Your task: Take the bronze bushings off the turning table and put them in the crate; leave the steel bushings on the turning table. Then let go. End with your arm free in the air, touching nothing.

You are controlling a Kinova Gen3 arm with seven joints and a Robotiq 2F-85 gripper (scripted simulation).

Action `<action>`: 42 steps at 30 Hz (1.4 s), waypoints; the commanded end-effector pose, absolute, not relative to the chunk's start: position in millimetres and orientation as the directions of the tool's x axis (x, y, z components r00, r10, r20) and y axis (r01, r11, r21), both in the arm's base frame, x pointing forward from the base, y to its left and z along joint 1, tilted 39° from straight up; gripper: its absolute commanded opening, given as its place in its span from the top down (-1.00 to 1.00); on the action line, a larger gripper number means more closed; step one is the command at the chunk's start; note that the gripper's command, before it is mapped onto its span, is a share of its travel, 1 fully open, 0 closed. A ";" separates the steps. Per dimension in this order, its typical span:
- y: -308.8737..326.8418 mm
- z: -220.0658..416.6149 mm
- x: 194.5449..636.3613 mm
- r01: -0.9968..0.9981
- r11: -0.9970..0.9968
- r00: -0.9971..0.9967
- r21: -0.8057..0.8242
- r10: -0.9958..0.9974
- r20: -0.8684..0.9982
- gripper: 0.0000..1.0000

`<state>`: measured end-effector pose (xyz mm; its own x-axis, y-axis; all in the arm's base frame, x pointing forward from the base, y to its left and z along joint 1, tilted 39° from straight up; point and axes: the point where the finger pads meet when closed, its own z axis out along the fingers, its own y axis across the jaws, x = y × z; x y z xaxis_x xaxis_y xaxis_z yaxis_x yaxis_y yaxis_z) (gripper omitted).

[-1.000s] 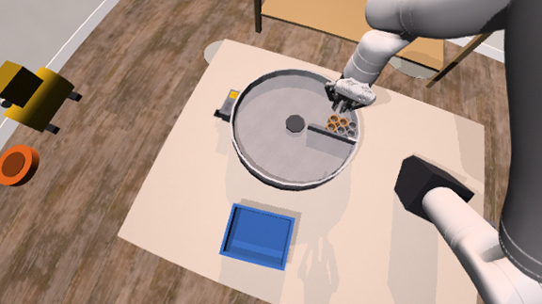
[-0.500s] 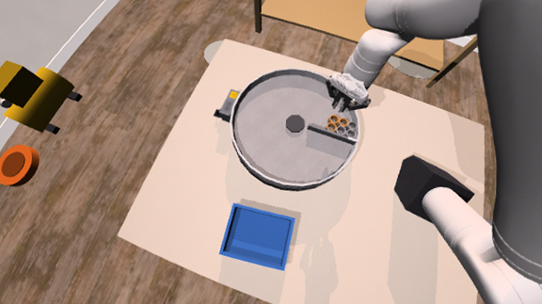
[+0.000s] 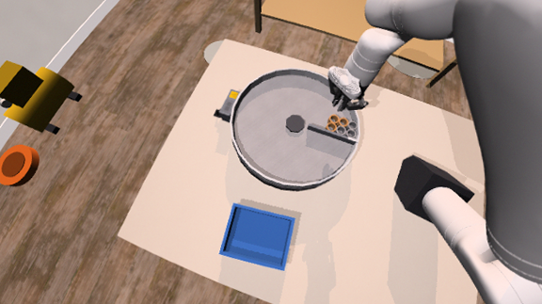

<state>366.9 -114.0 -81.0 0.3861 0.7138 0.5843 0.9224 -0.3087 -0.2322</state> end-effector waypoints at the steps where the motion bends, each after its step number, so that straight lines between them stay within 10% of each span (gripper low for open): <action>1: -111.2 -82.6 366.9 0.922 -0.305 0.387 -0.238 0.715 0.583 0.69; 42: -111.3 -82.6 366.9 0.922 -0.305 0.387 -0.238 0.715 0.583 0.72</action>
